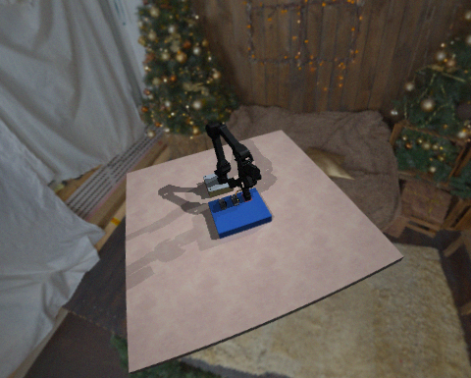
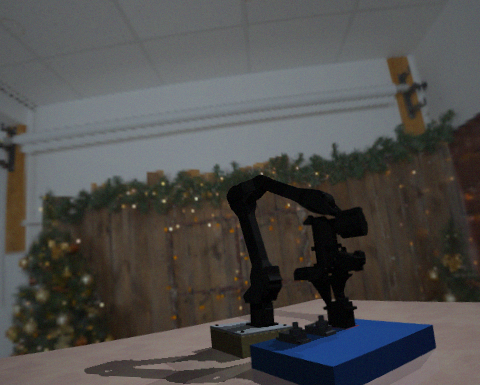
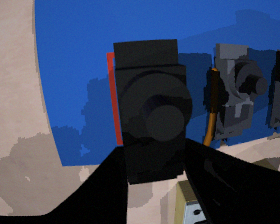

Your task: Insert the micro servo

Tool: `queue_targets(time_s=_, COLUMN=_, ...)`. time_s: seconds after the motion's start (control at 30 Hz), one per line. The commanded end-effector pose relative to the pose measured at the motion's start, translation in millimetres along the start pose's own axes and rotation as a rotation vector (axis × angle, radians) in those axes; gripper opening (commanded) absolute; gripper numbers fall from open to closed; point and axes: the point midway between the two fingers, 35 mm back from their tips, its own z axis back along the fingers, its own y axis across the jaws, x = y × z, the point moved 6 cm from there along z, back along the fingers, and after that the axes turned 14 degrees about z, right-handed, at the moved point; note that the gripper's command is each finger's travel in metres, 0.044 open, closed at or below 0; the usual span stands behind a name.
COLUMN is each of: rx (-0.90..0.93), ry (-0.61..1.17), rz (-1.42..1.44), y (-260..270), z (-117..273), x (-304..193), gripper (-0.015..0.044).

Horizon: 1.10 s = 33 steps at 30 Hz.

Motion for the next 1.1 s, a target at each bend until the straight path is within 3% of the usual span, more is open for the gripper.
queue_targets(time_s=0.0, rx=-0.001, ry=-0.003, rz=-0.001, y=0, z=-5, x=0, gripper=0.0000)
queue_targets(time_s=1.07, rx=-0.001, ry=-0.003, rz=-0.001, y=0, z=-24, x=0, gripper=0.0000)
